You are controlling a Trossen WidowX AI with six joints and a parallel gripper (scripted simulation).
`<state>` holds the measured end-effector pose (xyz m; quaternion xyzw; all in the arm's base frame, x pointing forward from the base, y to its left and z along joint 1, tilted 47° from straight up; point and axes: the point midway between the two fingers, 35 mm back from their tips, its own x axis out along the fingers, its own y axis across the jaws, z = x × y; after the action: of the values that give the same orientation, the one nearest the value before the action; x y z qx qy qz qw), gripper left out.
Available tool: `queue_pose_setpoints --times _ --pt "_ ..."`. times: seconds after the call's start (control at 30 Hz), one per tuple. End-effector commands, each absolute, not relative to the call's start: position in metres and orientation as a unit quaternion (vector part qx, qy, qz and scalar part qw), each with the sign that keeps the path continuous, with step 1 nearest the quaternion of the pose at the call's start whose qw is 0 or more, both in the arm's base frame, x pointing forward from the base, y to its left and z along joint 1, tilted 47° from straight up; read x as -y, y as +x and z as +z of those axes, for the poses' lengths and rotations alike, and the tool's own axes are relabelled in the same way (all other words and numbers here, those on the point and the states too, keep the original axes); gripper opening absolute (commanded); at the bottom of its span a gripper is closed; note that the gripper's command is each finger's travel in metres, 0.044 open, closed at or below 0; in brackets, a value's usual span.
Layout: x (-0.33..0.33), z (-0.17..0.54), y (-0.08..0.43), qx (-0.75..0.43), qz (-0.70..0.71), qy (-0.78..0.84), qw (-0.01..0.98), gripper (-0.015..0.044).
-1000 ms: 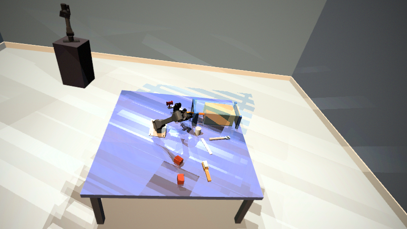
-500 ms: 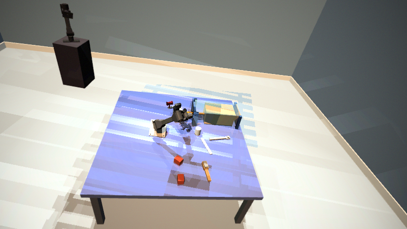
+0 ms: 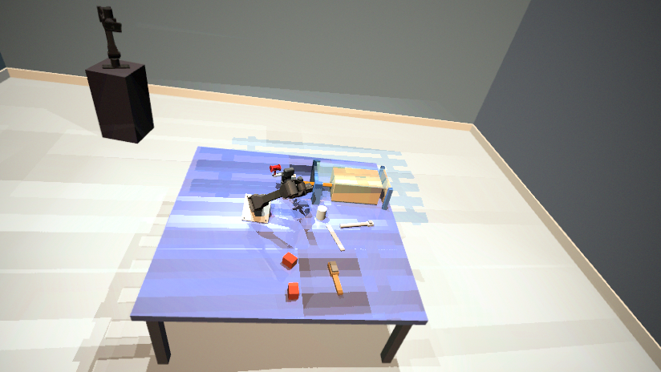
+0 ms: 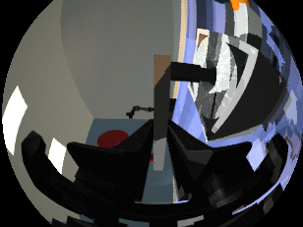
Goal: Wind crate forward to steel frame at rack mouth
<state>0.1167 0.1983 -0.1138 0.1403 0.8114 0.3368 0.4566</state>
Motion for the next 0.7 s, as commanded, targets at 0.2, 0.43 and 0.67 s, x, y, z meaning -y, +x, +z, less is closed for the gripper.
queue_pose_setpoints --times 0.2,0.43,0.67 --pt "-0.1970 -0.1151 0.1173 -0.811 0.338 0.143 0.456 0.0000" --pt "-0.1951 -0.1172 0.1170 -0.811 0.338 0.143 0.456 0.0000" --pt "-0.1931 -0.1192 0.1170 -0.811 0.338 0.143 0.455 0.0000"
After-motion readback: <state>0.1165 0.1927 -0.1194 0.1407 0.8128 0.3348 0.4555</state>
